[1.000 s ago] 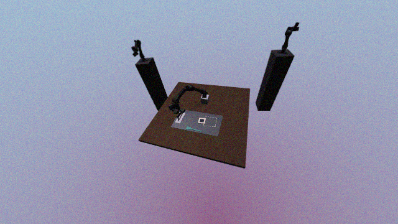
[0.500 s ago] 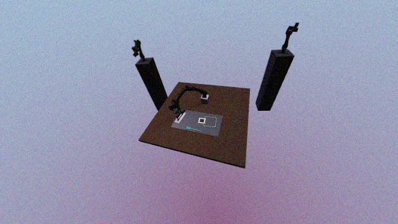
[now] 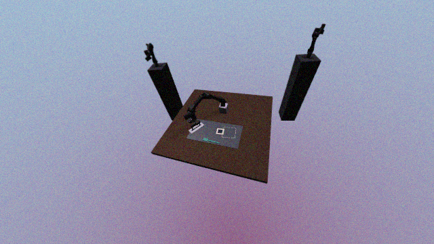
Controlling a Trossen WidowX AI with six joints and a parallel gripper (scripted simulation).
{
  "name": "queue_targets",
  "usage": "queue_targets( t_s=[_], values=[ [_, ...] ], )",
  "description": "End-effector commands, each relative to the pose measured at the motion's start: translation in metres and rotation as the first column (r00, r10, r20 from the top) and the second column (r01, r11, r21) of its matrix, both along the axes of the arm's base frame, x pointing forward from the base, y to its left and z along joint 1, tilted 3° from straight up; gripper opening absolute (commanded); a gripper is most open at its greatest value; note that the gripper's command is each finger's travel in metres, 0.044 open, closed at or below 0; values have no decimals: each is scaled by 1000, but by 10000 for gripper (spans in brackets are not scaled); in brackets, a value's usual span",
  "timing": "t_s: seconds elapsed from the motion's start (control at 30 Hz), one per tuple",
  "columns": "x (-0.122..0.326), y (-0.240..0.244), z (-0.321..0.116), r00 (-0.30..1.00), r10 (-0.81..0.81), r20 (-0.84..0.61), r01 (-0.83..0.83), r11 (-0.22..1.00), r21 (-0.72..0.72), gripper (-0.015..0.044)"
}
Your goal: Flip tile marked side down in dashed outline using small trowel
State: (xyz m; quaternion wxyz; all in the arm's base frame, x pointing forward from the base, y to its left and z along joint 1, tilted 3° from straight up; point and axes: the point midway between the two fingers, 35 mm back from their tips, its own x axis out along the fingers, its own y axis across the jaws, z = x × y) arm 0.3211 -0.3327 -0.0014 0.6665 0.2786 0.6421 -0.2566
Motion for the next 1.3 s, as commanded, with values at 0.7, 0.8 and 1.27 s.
queue_targets(
  t_s=[0.7,0.8,1.27],
  values=[
    [0,0,-1,787,-617,-20,617,787,24,130],
    [0,0,-1,787,-617,-20,617,787,24,156],
    [0,0,-1,787,-617,-20,617,787,24,270]
  ],
)
